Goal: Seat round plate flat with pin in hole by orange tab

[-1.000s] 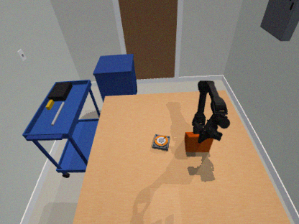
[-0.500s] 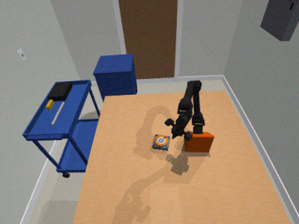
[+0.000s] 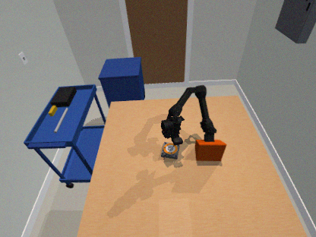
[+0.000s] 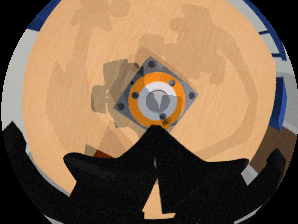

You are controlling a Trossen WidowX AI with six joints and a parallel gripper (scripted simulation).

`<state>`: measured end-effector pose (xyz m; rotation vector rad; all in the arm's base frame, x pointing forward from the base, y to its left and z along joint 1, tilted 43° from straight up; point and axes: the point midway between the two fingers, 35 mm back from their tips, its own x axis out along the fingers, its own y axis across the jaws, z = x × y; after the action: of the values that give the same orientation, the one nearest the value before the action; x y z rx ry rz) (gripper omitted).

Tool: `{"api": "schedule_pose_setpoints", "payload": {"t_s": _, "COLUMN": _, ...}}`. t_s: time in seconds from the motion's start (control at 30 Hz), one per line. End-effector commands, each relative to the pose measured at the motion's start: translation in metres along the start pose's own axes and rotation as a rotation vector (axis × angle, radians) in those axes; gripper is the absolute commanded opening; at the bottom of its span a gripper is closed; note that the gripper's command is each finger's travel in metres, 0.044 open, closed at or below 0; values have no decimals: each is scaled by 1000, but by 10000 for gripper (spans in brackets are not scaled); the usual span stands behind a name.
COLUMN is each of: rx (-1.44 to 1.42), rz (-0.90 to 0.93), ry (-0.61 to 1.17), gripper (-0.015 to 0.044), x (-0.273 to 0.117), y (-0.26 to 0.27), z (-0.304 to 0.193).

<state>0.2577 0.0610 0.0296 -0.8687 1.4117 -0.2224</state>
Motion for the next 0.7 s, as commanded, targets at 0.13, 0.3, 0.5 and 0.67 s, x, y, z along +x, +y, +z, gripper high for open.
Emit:
{"api": "schedule_pose_setpoints", "payload": {"t_s": 0.13, "rx": 247, "rz": -23, "ry": 152, "gripper": 0, "x": 42, "y": -48, "z": -28}}
{"api": "schedule_pose_setpoints", "payload": {"t_s": 0.3, "rx": 247, "rz": -22, "ry": 152, "gripper": 0, "x": 46, "y": -50, "z": -26}}
{"api": "schedule_pose_setpoints", "payload": {"t_s": 0.5, "rx": 247, "rz": -23, "ry": 152, "gripper": 0, "x": 74, "y": -50, "z": -29}}
{"api": "schedule_pose_setpoints", "payload": {"t_s": 0.67, "rx": 247, "rz": -25, "ry": 152, "gripper": 0, "x": 90, "y": -52, "z": -32}}
